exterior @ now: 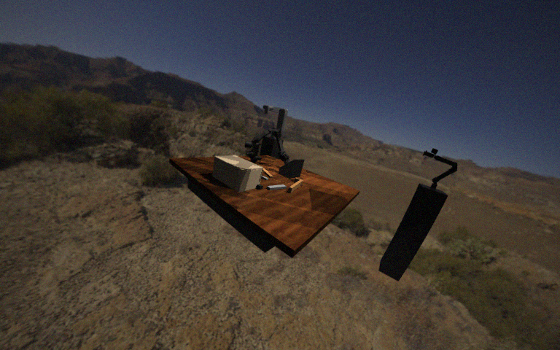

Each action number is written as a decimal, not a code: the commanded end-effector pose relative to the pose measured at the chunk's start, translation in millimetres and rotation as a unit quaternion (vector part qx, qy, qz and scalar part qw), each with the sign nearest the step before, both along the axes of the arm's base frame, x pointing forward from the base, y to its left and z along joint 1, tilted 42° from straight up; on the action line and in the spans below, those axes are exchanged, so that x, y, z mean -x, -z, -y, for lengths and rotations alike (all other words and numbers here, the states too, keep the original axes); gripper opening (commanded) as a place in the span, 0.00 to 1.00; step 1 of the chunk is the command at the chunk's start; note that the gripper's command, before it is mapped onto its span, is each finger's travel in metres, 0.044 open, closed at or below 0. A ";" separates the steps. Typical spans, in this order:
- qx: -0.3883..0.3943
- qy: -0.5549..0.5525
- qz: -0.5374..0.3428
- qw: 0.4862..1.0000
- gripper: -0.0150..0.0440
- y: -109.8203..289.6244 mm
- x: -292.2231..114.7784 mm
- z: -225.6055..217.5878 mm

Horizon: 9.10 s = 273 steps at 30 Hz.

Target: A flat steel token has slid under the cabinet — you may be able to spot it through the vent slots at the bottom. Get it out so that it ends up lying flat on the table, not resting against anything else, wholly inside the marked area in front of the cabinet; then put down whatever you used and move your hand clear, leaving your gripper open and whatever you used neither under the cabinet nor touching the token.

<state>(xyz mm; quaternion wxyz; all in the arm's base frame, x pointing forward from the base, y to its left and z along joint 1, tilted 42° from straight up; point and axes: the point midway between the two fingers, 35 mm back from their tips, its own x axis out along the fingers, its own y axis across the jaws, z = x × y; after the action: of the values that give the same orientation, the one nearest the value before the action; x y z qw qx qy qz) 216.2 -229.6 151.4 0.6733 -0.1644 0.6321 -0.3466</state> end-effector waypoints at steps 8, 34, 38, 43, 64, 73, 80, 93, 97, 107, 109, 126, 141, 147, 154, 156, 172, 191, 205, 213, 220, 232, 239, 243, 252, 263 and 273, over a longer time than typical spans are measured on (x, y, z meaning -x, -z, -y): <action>-0.002 -0.001 -0.003 1.000 0.46 2.6 3.6 -1.4; -0.002 -0.001 -0.003 1.000 0.46 2.6 3.6 -1.4; -0.002 -0.001 -0.003 1.000 0.46 2.6 3.6 -1.4; -0.002 -0.001 -0.003 1.000 0.46 2.6 3.6 -1.4; -0.002 -0.001 -0.003 1.000 0.46 2.6 3.6 -1.4; -0.002 -0.001 -0.003 1.000 0.46 2.6 3.6 -1.4; -0.002 -0.001 -0.003 1.000 0.46 2.6 3.6 -1.4; -0.002 -0.001 -0.003 1.000 0.46 2.6 3.6 -1.4; -0.002 -0.001 -0.003 1.000 0.46 2.6 3.6 -1.4; -0.002 -0.001 -0.003 1.000 0.46 2.6 3.6 -1.4; -0.002 -0.001 -0.003 1.000 0.46 2.6 3.6 -1.4; -0.002 -0.001 -0.003 1.000 0.46 2.6 3.6 -1.4; -0.002 -0.001 -0.003 1.000 0.46 2.6 3.6 -1.4; -0.002 -0.001 -0.003 1.000 0.46 2.6 3.6 -1.4; -0.002 -0.001 -0.003 1.000 0.46 2.6 3.6 -1.4; -0.002 -0.001 -0.003 1.000 0.46 2.6 3.6 -1.4; -0.002 -0.001 -0.003 1.000 0.46 2.6 3.6 -1.4; -0.005 -0.003 -0.004 1.000 0.46 -28.5 -0.8 -31.3; -0.004 -0.002 -0.002 1.000 0.46 -45.0 -18.4 -37.9; -0.004 -0.001 -0.002 1.000 0.46 -11.1 -18.1 -7.1; -0.002 -0.001 -0.002 1.000 0.46 2.6 -15.5 5.6; -0.002 -0.001 -0.002 1.000 0.46 3.9 -7.2 3.8; -0.002 -0.001 -0.003 1.000 0.46 4.4 -3.5 2.9; -0.002 -0.001 -0.003 1.000 0.46 4.9 0.2 2.1; -0.003 -0.001 -0.003 1.000 0.46 1.6 3.8 -2.1; -0.004 -0.002 -0.003 1.000 0.46 -25.3 1.5 -31.0; -0.006 -0.009 -0.009 1.000 0.50 -43.0 -0.1 -54.1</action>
<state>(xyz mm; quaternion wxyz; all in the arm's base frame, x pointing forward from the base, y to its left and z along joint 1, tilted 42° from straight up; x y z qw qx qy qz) 216.2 -178.9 189.9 0.6713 -0.1686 0.6399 -0.3338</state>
